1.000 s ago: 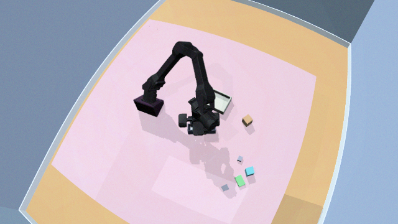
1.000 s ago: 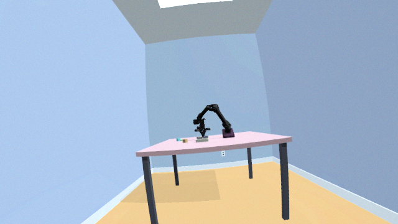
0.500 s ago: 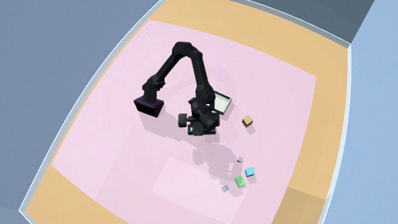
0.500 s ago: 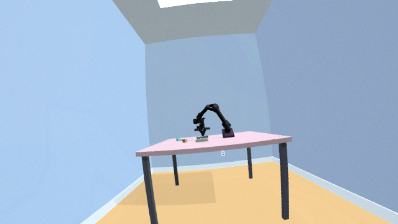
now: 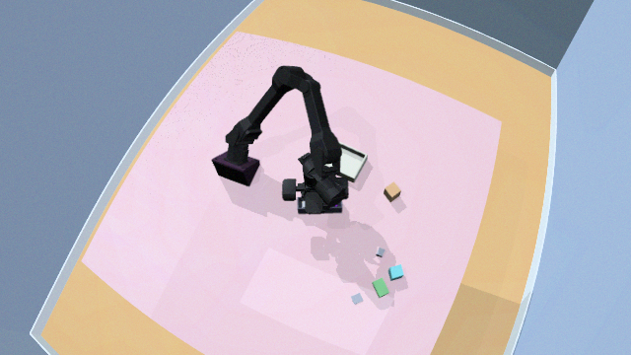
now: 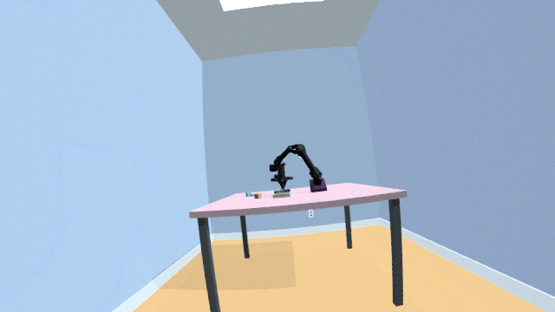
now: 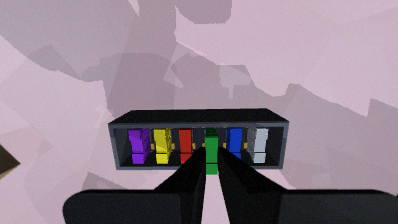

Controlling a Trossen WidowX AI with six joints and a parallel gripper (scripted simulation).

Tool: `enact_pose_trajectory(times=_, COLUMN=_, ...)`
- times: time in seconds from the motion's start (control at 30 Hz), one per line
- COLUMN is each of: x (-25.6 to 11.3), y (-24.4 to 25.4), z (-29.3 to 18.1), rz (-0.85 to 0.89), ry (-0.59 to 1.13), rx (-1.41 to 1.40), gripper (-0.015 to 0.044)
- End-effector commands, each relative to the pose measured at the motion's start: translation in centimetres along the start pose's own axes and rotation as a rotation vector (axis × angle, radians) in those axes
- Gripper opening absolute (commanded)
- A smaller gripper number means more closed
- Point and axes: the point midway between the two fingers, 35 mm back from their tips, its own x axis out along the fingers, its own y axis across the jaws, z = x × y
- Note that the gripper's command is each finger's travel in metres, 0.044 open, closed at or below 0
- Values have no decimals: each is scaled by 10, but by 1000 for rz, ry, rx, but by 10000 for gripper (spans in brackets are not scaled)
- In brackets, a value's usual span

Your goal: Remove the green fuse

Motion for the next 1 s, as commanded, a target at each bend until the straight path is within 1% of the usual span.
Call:
enact_pose_trajectory(times=0.0, x=-3, y=1, z=0, rz=0, ry=-3, rx=-7, gripper=0)
enact_pose_trajectory(times=0.97, x=-17, y=0, z=0, rz=0, ry=-2, rx=-4, gripper=0)
